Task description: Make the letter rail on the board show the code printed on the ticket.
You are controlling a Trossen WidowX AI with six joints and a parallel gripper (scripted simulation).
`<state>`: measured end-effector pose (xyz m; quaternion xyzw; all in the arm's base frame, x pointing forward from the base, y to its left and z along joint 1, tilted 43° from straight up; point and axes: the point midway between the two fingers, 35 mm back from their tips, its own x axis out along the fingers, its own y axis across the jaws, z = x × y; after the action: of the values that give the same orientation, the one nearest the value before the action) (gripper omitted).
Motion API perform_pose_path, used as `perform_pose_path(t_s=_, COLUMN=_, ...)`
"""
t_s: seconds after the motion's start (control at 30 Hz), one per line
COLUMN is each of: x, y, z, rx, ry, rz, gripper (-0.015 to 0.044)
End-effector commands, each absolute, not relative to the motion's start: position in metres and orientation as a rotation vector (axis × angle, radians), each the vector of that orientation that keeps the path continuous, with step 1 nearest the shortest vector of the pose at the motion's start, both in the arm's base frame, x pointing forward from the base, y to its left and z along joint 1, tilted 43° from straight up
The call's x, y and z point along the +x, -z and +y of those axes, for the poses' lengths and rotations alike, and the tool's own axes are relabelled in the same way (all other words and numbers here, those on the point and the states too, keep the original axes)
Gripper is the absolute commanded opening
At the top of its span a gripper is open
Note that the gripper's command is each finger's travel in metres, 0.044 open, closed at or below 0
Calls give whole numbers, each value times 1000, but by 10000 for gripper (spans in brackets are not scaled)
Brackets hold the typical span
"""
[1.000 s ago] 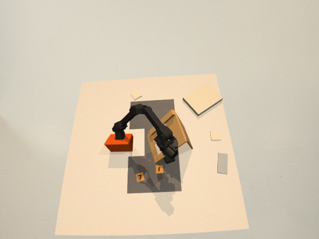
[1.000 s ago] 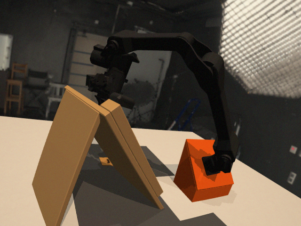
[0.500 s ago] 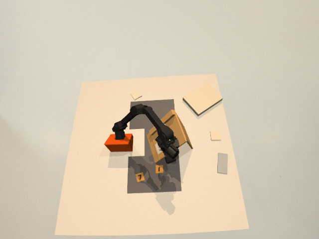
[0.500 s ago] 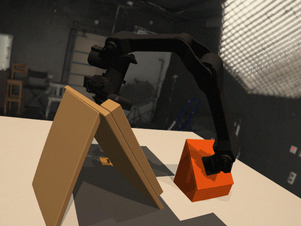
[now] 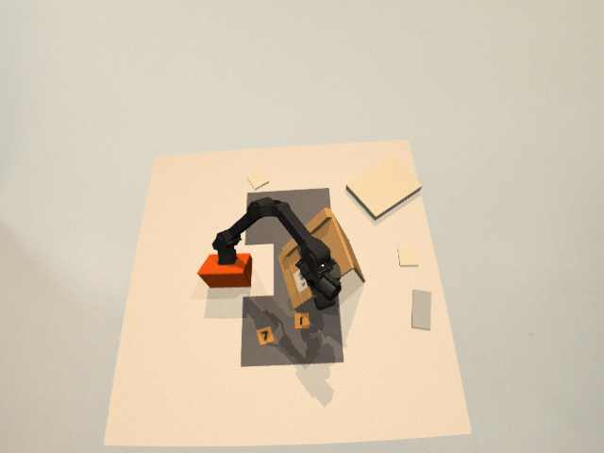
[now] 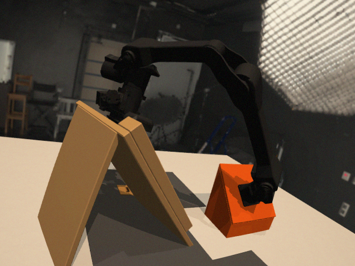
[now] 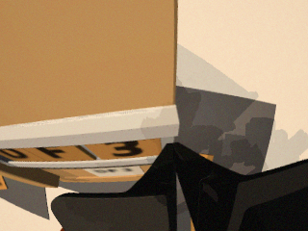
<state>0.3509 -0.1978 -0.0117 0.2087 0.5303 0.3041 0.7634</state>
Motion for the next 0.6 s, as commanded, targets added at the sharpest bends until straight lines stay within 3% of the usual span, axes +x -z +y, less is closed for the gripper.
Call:
perform_pose_path(t_s=0.0, x=353, y=12, z=-197, rx=457, ry=-659, rz=1149, gripper=0)
perform_pose_path(t_s=0.57, x=354, y=12, z=-194, rx=457, ry=-659, rz=1149, gripper=0)
